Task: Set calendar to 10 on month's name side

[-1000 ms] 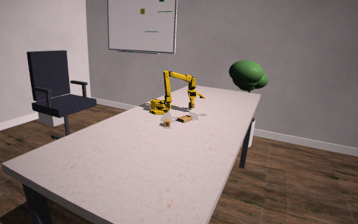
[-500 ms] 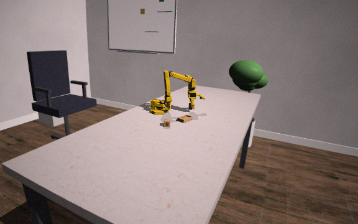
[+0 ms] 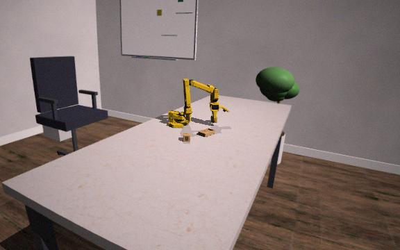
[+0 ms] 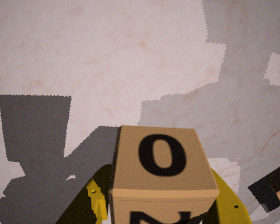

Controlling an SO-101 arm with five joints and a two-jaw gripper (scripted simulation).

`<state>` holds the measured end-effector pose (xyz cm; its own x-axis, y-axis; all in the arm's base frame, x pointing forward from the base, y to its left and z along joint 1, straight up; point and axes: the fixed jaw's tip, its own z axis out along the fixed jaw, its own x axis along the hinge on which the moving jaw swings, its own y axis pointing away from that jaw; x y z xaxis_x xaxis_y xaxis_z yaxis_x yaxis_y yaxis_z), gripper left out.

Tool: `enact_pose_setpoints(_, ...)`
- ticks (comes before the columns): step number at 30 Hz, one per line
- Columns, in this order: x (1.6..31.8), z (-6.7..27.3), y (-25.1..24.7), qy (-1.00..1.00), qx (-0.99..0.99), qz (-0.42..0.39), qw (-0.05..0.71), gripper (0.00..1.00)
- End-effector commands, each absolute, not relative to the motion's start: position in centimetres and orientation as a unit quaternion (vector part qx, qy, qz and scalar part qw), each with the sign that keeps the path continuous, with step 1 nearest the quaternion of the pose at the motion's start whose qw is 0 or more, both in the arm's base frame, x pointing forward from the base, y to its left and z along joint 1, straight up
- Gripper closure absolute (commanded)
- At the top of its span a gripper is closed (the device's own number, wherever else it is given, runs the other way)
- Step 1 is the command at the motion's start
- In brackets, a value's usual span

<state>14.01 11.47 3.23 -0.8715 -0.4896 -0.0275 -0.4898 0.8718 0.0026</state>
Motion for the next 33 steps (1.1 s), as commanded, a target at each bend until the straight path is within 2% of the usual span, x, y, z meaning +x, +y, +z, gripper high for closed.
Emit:
enact_pose_setpoints(1, 14.3, 3.4, 11.5, 0.969, -0.244, 0.009, 0.022, 1.00)
enact_pose_setpoints(33, 14.3, 2.2, 11.6, 0.969, -0.244, 0.009, 0.022, 1.00)
